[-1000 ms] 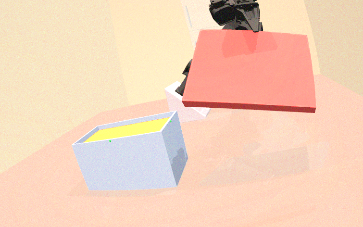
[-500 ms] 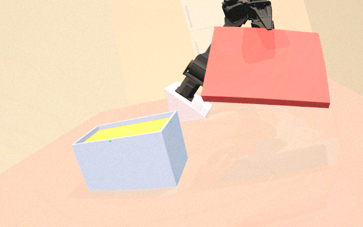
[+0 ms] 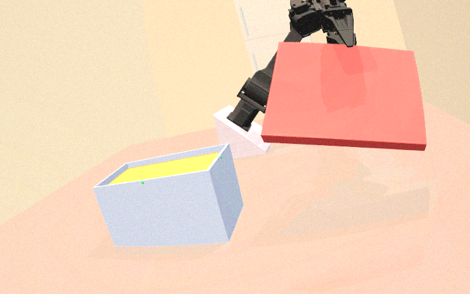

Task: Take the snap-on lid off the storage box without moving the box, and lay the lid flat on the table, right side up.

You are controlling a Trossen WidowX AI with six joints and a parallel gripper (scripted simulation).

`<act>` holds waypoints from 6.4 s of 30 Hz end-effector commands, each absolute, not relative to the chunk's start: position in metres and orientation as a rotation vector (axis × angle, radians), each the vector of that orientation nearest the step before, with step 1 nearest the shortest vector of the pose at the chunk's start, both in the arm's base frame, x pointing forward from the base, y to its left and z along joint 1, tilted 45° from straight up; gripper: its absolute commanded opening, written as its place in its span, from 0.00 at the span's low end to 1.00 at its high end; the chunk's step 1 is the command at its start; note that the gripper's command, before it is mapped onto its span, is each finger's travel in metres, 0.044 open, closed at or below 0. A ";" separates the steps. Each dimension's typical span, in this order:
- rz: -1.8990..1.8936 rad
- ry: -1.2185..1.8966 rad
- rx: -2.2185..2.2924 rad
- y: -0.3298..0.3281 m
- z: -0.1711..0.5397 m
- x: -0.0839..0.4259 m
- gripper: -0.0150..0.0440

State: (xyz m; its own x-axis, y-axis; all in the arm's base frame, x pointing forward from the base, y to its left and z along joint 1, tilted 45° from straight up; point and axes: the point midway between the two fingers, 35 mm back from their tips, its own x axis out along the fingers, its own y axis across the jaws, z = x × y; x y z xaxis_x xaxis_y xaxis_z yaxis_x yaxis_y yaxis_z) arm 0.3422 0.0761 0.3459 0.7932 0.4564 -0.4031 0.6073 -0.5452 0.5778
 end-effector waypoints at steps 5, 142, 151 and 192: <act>-0.253 0.758 2.248 0.078 0.345 0.342 0.25; -0.247 0.759 2.256 0.155 0.271 0.348 0.25; -0.246 0.759 2.256 0.160 0.266 0.349 0.25; -0.246 0.759 2.258 0.184 0.243 0.351 0.25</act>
State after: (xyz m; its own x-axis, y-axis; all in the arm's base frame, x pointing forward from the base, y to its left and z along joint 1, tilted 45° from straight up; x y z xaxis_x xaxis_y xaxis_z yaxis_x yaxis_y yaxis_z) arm 0.3517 0.1759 0.2533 0.8244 0.4346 -0.3627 0.5640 -0.5759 0.5919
